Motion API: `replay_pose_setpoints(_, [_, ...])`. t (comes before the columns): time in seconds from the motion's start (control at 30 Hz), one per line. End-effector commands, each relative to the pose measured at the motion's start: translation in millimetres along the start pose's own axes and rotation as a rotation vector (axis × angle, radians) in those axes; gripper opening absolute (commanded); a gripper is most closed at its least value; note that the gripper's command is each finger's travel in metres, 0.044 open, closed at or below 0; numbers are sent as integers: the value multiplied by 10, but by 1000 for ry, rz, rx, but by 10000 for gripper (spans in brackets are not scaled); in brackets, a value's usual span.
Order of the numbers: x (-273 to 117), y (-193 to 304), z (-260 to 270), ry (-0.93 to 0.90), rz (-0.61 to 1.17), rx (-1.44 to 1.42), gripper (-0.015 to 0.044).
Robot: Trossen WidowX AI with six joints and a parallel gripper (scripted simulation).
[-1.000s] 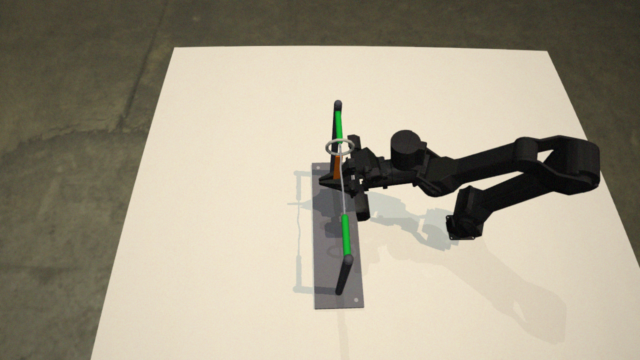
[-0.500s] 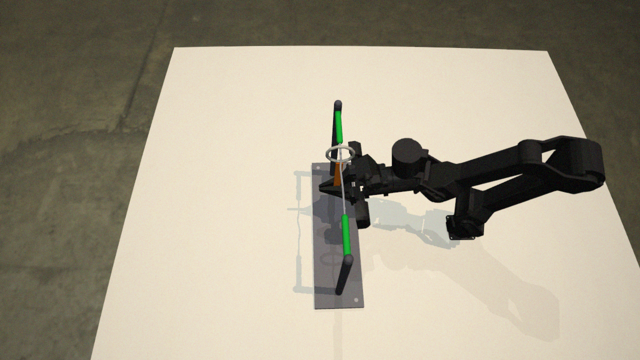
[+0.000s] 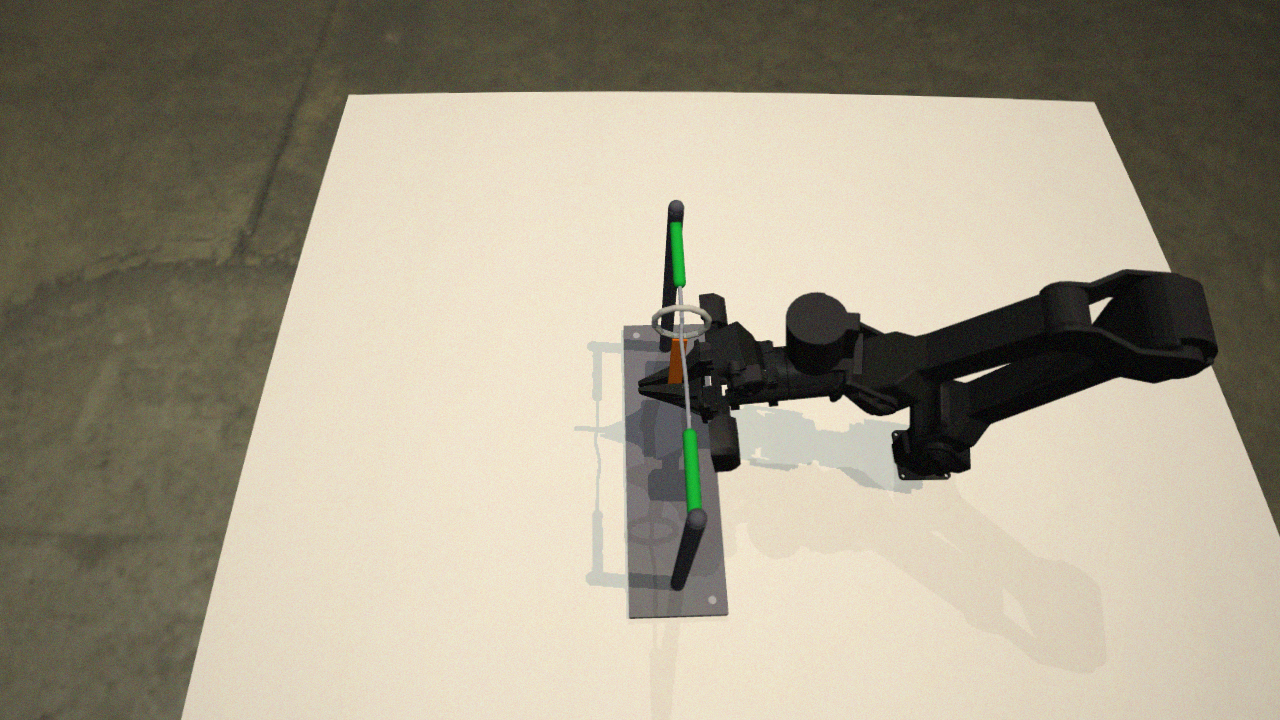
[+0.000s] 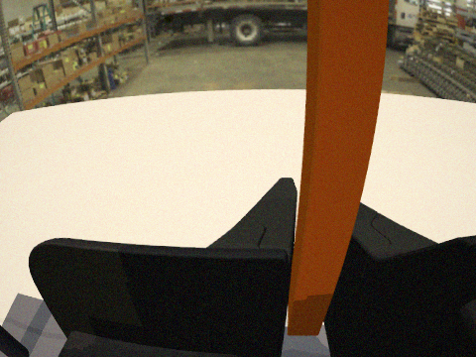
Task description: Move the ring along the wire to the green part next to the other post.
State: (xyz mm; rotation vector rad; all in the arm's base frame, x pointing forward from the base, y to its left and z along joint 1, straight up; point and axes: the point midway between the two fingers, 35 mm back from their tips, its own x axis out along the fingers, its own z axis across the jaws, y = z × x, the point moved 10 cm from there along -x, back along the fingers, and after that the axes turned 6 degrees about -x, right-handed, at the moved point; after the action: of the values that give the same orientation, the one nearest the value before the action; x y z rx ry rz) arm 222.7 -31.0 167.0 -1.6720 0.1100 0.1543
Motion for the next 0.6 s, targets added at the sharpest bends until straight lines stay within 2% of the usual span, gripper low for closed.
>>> replay_pose_setpoints(0.0, [-4, -7, 18, 8, 1, -20, -150])
replay_pose_setpoints(0.57, [3, -25, -76, -35, 6, -204, -150])
